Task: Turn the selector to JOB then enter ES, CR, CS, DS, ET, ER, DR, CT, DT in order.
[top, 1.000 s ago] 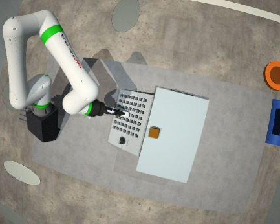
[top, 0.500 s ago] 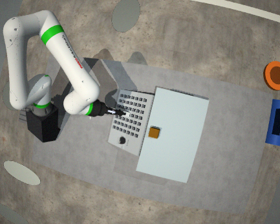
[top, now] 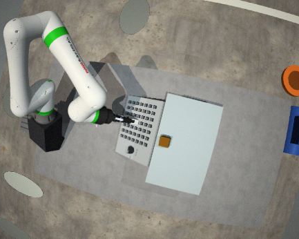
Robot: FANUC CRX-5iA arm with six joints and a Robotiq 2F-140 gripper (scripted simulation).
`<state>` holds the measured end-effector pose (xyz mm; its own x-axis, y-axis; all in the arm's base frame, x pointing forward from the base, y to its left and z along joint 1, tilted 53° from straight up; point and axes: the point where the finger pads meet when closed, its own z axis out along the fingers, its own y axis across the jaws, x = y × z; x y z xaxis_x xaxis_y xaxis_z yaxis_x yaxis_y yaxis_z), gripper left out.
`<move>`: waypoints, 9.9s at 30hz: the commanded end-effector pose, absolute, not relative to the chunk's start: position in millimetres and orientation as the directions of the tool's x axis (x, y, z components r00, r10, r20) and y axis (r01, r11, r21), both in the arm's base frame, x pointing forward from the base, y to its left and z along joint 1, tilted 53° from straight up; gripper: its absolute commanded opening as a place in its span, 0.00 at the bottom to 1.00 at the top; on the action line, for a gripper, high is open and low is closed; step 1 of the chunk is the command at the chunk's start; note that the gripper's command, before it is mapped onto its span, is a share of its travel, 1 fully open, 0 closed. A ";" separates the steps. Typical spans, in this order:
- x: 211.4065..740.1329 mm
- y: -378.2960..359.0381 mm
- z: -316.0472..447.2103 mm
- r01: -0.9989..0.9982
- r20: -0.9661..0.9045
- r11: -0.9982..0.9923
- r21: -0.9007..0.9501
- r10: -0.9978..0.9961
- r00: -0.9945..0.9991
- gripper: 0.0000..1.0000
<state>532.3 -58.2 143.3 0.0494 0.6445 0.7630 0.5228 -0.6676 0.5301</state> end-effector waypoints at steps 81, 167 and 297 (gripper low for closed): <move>546.3 -92.1 215.4 0.522 0.763 -0.668 0.530 0.644 0.050 0.00; 569.6 -81.9 205.3 0.522 0.763 -0.668 0.530 0.644 0.050 0.00; 558.2 -108.1 183.6 0.522 0.763 -0.668 0.530 0.644 0.050 0.00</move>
<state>557.2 -108.1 183.9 0.0495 0.6442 0.7632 0.5230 -0.6678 0.5297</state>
